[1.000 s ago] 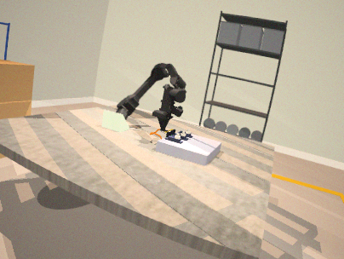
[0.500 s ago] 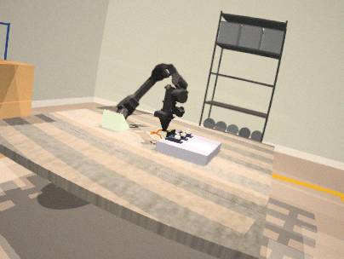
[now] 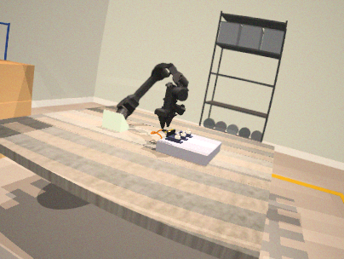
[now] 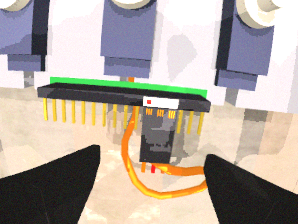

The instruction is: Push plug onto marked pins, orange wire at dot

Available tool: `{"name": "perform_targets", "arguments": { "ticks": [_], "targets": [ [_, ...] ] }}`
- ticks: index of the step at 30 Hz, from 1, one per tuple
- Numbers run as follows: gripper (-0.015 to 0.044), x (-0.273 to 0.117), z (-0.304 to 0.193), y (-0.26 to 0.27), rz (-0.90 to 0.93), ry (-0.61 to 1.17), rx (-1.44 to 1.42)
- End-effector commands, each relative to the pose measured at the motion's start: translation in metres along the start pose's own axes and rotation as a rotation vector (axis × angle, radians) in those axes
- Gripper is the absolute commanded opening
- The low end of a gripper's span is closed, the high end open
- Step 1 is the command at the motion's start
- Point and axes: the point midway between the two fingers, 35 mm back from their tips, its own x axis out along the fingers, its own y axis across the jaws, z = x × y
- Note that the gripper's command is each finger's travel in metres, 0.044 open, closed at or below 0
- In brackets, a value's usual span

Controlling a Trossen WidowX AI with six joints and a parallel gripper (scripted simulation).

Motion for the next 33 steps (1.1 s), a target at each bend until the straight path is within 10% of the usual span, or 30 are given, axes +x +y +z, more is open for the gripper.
{"name": "perform_targets", "arguments": {
  "ticks": [1, 33],
  "targets": [
    [0.0394, -0.0343, 0.0003, -0.0019, -0.007, -0.007, -0.004],
    [0.0440, -0.0440, -0.0007, -0.0015, -0.007, -0.006, -0.004]
  ]
}}
